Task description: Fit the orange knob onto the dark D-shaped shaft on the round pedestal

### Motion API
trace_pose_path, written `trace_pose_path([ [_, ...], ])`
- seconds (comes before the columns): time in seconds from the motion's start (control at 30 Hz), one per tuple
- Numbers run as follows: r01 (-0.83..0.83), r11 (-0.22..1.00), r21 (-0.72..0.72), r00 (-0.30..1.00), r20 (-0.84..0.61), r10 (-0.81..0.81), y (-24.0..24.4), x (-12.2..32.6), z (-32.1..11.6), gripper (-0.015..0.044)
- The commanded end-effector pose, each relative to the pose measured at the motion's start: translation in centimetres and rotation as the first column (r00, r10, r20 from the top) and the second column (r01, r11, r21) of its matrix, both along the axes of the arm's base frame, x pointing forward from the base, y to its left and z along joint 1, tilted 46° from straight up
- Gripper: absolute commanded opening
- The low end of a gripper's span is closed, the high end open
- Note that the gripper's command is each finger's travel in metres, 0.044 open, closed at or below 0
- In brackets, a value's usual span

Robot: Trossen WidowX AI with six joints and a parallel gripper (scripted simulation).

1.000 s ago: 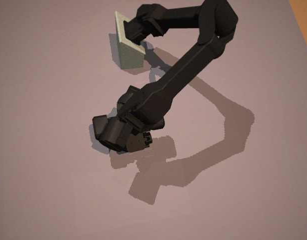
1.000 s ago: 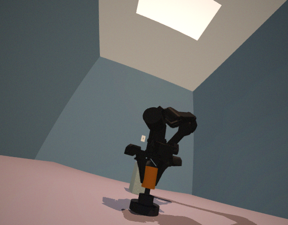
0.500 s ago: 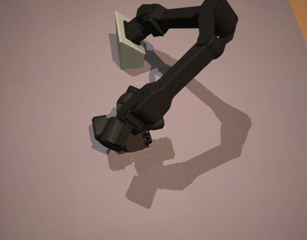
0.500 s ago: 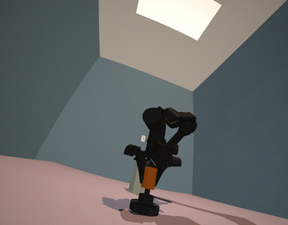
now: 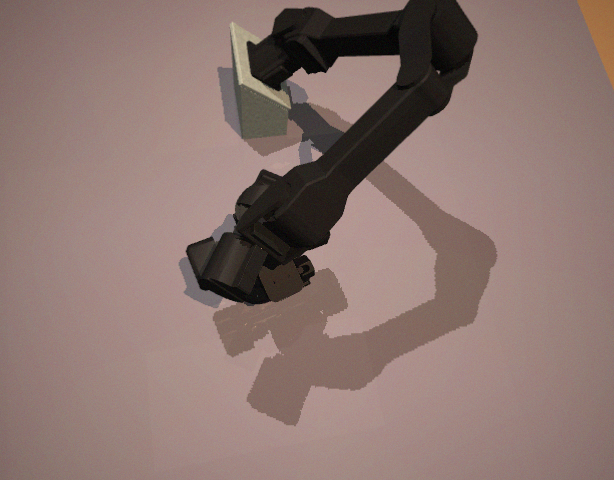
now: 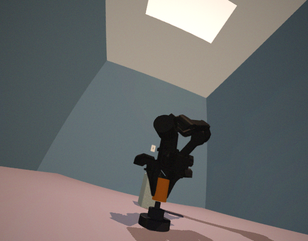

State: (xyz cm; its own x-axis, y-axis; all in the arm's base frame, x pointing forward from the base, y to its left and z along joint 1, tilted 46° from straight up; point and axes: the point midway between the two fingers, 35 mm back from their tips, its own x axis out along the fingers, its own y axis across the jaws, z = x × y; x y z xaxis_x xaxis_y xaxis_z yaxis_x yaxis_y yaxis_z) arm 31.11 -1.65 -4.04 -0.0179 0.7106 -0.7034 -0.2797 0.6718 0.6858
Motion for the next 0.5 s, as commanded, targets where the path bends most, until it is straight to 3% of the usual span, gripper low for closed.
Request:
trace_pose_path([
  [0.0,-0.006,1.0,0.001,1.0,0.016,0.006,-0.08,0.14,0.04,0.0],
  [0.47,-0.006,1.0,0.001,1.0,0.016,0.006,0.2,0.02,-0.31,0.0],
])
